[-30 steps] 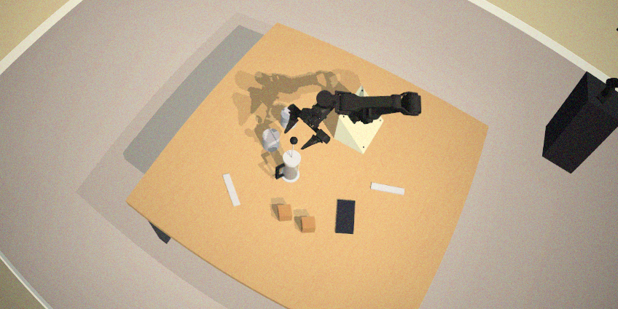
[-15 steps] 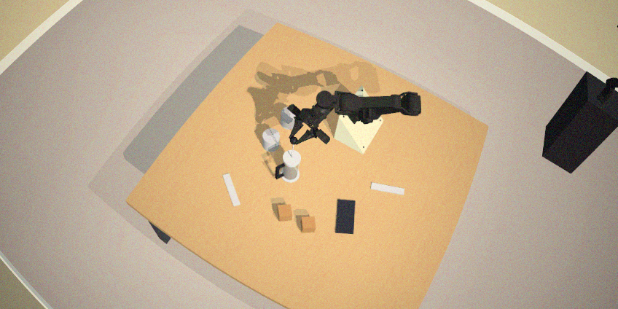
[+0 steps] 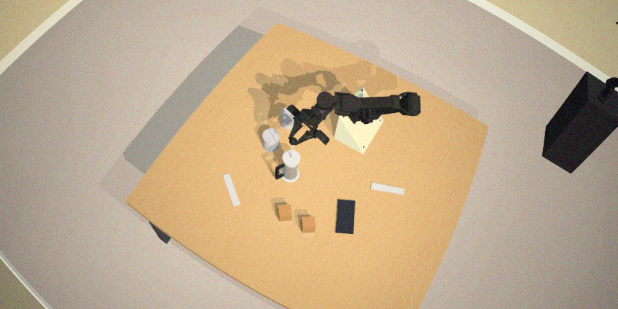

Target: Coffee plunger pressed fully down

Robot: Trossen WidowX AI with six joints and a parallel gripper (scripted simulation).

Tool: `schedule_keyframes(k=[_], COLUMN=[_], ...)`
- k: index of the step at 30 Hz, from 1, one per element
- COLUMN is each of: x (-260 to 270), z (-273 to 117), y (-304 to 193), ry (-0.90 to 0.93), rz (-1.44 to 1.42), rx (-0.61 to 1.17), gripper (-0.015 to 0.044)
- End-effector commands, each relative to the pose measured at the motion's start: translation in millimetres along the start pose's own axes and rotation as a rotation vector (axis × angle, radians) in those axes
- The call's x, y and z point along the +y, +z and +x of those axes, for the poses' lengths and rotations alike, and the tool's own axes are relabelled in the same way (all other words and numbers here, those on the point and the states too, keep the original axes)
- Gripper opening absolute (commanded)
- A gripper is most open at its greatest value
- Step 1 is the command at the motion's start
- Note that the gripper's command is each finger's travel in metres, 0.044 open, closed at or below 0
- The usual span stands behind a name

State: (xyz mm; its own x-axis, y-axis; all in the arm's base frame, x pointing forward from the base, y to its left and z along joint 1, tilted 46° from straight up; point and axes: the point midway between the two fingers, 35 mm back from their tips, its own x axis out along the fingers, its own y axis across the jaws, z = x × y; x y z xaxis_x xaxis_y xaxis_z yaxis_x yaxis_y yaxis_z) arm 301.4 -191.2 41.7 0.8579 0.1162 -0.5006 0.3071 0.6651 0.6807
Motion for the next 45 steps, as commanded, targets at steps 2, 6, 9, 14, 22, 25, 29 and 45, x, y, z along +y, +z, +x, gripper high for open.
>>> schedule_keyframes(k=[2, 6, 9, 14, 22, 25, 29, 45], x=[-2, -2, -3, -3, -4, -4, -4, -3], z=[8, 12, 16, 21, 29, 32, 36, 53], y=[-13, -18, -22, -28, -39, -43, -48, -69], ry=[-0.007, -0.007, -0.008, -0.008, -0.008, -0.008, -0.008, -0.004], rz=[0.009, 0.009, 0.009, 0.009, 0.009, 0.009, 0.009, 0.012], rx=[0.018, 0.019, 0.019, 0.020, 0.020, 0.020, 0.019, 0.016], gripper=[0.0114, 0.0114, 0.0114, 0.0114, 0.0114, 0.0114, 0.0114, 0.0114])
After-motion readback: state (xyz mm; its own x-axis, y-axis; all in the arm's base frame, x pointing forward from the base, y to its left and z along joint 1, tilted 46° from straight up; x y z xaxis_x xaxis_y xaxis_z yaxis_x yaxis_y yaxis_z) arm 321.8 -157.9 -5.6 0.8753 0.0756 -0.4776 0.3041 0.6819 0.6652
